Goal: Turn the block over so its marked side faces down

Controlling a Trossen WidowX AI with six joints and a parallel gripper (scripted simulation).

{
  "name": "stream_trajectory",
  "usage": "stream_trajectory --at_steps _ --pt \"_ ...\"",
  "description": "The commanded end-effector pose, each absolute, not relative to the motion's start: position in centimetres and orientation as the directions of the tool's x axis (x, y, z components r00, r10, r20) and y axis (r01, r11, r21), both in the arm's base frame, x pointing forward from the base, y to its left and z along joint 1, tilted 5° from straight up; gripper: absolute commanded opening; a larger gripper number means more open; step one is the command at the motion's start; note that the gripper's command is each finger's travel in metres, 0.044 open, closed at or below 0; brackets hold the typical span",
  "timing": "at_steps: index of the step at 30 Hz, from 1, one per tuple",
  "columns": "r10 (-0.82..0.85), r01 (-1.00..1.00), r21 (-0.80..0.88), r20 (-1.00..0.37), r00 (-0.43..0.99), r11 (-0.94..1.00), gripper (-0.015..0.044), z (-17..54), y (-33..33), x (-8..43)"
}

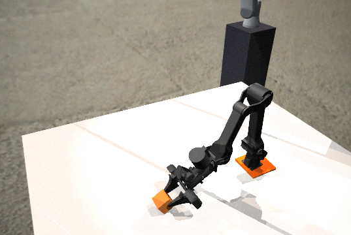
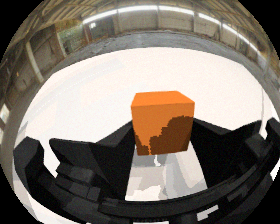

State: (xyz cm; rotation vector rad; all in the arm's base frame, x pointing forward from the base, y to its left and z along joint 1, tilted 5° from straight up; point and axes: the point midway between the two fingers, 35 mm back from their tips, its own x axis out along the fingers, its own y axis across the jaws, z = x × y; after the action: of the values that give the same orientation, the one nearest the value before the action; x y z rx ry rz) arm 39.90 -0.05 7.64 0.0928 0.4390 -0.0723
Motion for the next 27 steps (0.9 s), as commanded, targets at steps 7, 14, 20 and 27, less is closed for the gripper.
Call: stream_trajectory --at_steps 7,14,20,27 --pt "-0.056 0.096 0.076 -0.415 0.908 0.993 0.0000 7.81 -0.13 39.89" --pt "-0.056 0.096 0.076 -0.415 0.908 0.993 0.0131 7.81 -0.13 39.89" --pt "-0.056 0.096 0.076 -0.415 0.908 0.993 0.0289 7.81 -0.13 39.89" --pt "-0.056 0.096 0.076 -0.415 0.908 0.993 0.0440 7.81 -0.13 39.89"
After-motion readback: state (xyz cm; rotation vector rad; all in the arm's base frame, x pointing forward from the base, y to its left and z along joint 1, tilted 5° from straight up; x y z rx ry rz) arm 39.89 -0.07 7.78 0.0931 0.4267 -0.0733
